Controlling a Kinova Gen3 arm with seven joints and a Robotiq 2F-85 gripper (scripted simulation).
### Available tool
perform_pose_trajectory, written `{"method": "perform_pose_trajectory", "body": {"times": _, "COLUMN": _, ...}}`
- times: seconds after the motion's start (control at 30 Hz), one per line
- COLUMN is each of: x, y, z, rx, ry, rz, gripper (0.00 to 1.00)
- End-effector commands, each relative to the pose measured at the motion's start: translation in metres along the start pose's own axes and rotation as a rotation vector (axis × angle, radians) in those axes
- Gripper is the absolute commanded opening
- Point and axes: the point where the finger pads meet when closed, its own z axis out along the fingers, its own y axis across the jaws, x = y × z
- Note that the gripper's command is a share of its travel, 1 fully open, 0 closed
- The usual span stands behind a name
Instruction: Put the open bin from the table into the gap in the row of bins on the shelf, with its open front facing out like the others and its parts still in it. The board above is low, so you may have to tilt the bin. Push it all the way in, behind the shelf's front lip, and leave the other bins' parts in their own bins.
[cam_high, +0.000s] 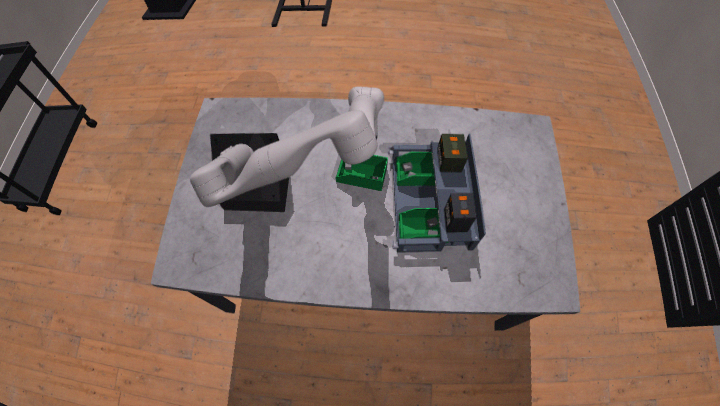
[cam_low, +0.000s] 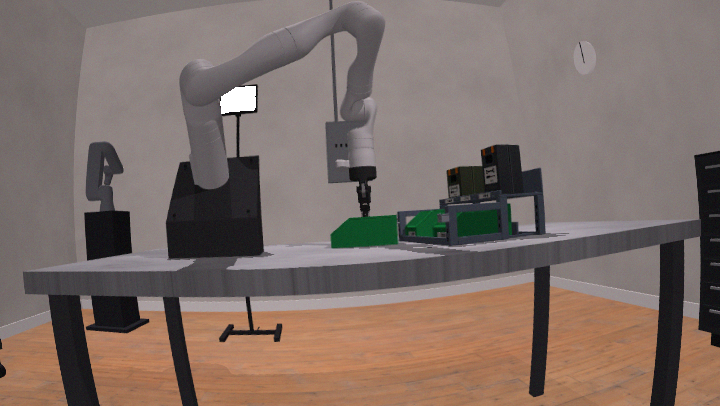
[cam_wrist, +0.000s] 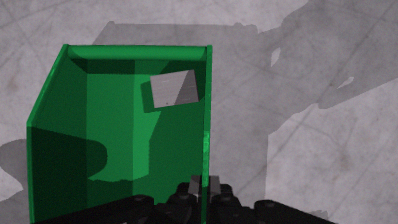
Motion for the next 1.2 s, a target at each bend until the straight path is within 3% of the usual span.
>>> {"method": "perform_pose_trajectory", "body": {"times": 0.0, "x": 0.000, "y": 0.001, "z": -0.001, "rx": -0.001, "ry": -0.001, "rz": 0.000, "gripper": 0.10}}
{"method": "perform_pose_trajectory", "body": {"times": 0.53, "x": 0.000, "y": 0.001, "z": -0.001, "rx": -0.001, "ry": -0.001, "rz": 0.000, "gripper": 0.10}}
{"method": "perform_pose_trajectory", "body": {"times": 0.7, "x": 0.000, "y": 0.001, "z": -0.011, "rx": -0.001, "ry": -0.001, "rz": 0.000, "gripper": 0.10}}
{"method": "perform_pose_trajectory", "body": {"times": 1.17, "x": 0.000, "y": 0.000, "z": -0.014, "rx": -0.001, "ry": -0.001, "rz": 0.000, "gripper": 0.10}}
